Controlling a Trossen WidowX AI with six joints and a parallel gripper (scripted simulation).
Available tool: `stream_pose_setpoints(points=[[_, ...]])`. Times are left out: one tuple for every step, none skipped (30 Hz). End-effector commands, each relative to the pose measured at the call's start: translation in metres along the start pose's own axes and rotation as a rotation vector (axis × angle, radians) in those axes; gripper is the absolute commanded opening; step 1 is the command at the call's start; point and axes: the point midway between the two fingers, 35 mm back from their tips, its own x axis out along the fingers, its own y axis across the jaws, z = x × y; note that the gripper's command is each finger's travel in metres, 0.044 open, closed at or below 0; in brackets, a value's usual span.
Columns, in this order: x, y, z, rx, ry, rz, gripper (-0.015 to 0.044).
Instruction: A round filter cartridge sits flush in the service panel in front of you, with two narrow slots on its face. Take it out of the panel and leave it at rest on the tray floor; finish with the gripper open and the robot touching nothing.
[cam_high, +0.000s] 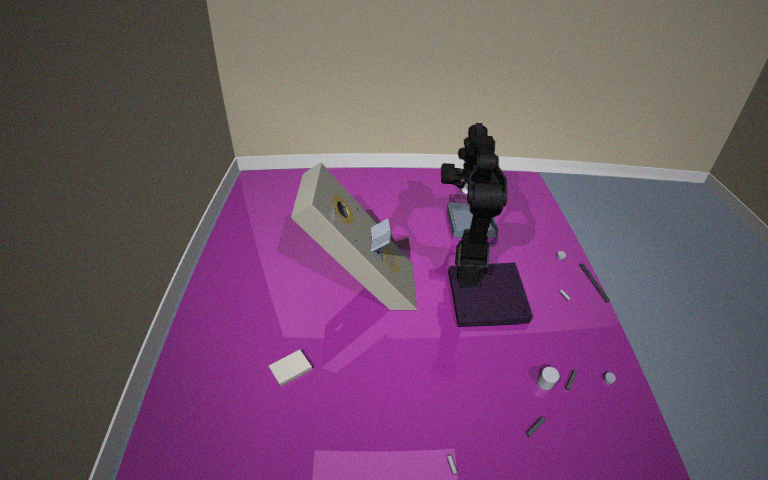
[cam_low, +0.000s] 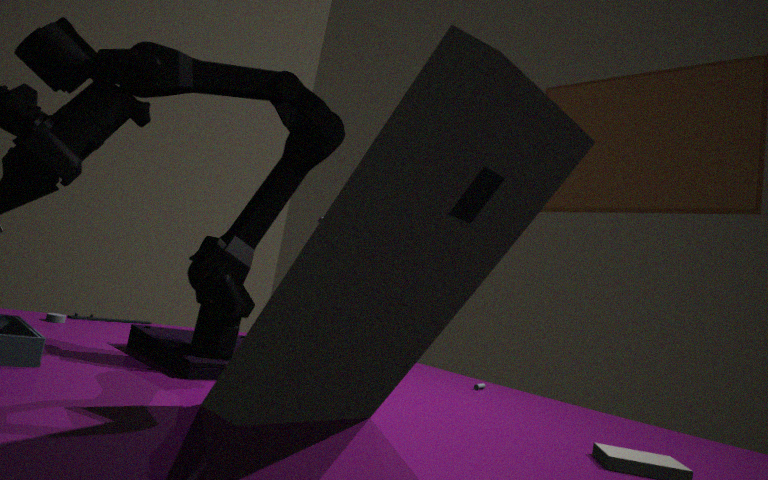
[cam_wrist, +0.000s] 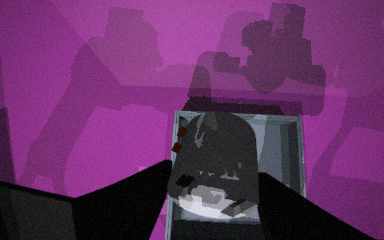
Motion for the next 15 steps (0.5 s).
stream_pose_setpoints(points=[[0.012, -0.021, -0.011, 0.068, -0.006, -0.043, 0.0000], [0.015, -0.026, -0.014, 0.083, -0.005, -0.052, 0.0000], [0.017, -0.030, -0.017, 0.097, -0.005, -0.060, 0.0000], [0.018, -0.032, -0.019, 0.105, -0.005, -0.065, 0.0000], [0.019, -0.033, -0.019, 0.107, -0.005, -0.066, 0.0000], [0.019, -0.033, -0.019, 0.107, -0.005, -0.066, 0.0000], [0.019, -0.033, -0.019, 0.107, -0.005, -0.066, 0.0000], [0.020, -0.033, -0.020, 0.107, -0.005, -0.066, 0.0000], [0.022, -0.033, -0.020, 0.107, -0.005, -0.066, 0.0000], [0.025, -0.033, -0.022, 0.107, -0.005, -0.066, 0.0000], [0.029, -0.033, -0.023, 0.107, -0.006, -0.066, 0.0000], [0.033, -0.034, -0.025, 0.107, -0.006, -0.066, 0.0000], [0.038, -0.034, -0.027, 0.107, -0.006, -0.066, 0.0000], [0.042, -0.034, -0.029, 0.107, -0.006, -0.066, 0.0000], [0.046, -0.034, -0.031, 0.107, -0.006, -0.066, 0.0000]])
